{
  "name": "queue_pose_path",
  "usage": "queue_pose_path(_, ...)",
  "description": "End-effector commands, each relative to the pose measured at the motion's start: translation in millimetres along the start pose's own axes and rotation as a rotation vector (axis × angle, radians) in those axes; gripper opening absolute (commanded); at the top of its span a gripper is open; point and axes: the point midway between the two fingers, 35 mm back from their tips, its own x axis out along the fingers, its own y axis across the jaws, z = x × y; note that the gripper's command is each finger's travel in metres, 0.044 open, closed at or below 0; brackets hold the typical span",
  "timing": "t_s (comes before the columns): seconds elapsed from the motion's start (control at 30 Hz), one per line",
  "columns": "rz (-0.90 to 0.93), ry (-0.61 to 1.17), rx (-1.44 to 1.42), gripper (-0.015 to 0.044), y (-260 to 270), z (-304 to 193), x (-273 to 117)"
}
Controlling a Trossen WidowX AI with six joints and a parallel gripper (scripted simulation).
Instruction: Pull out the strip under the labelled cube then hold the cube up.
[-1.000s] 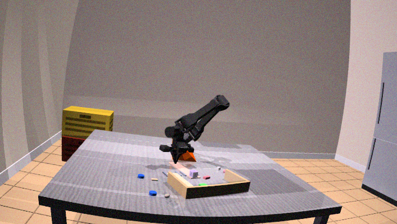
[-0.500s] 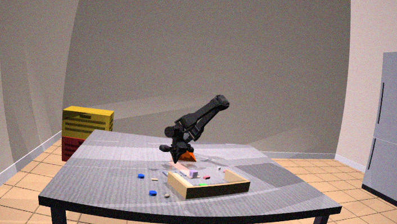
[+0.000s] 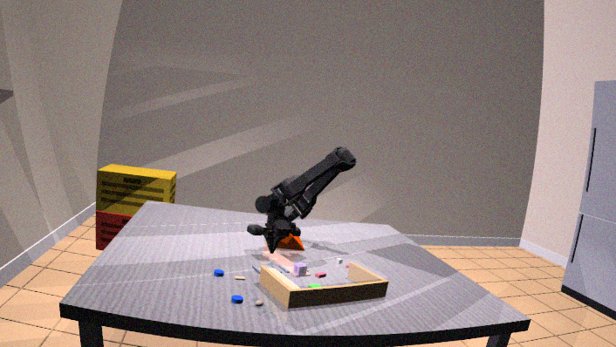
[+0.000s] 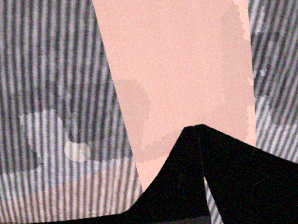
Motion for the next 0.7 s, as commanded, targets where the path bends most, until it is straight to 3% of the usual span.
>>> queue_pose_path(0.0, 0.011, 0.027, 0.002, 0.0000, 5, -7, 5)
queue_pose_path(0.2, 0.008, 0.026, 0.002, 0.0000, -1, 2, -40)
queue_pose_path(0.37, 0.009, 0.028, 0.002, 0.0000, -1, 2, -43)
queue_pose_path(0.67, 0.011, 0.025, -0.113, 0.0236, -2, 38, -42)
